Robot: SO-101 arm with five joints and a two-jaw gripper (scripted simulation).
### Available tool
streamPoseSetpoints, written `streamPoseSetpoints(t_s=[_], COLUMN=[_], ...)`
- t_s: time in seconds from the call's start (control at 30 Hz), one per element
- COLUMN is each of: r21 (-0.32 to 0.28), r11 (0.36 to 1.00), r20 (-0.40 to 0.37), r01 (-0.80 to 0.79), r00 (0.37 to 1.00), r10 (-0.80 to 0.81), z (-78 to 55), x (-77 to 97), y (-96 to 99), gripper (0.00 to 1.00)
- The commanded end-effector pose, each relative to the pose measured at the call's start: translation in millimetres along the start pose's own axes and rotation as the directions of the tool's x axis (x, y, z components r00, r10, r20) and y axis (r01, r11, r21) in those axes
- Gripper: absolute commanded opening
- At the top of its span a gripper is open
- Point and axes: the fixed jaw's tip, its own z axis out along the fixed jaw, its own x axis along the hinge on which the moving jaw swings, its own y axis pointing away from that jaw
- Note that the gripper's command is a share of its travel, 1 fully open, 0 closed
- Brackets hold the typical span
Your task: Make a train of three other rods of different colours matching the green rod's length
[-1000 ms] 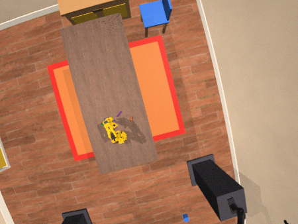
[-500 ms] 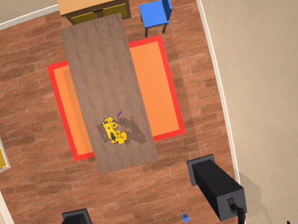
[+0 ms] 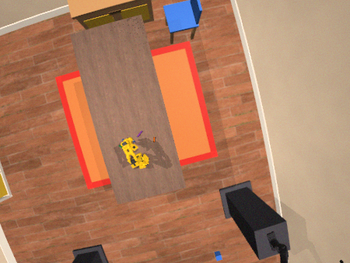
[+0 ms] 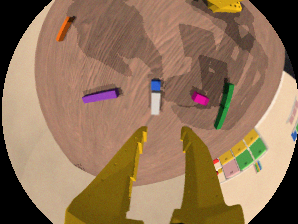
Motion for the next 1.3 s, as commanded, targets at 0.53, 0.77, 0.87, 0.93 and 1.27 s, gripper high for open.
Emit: streamPoseSetpoints(t_s=[0.53, 0.77, 0.87, 0.93, 1.27], r21=[-0.021, -0.024, -0.024, -0.025, -0.025], r11=[0.936, 0.841, 0.8, 0.776, 0.729], r20=[-0.064, -0.061, -0.06, -0.059, -0.058], r01=[-0.351, -0.54, -0.599, -0.63, -0.684], r00=[0.935, 0.841, 0.8, 0.776, 0.729], r10=[0.35, 0.538, 0.597, 0.628, 0.682], z=[-11.1, -10.4, -10.1, -9.9, -9.5], x=[-34.9, -78.8, -96.5, -106.4, -125.5], y=[84.0, 120.2, 129.6, 133.8, 140.3], gripper=[0.18, 0.18, 0.18, 0.18, 0.19])
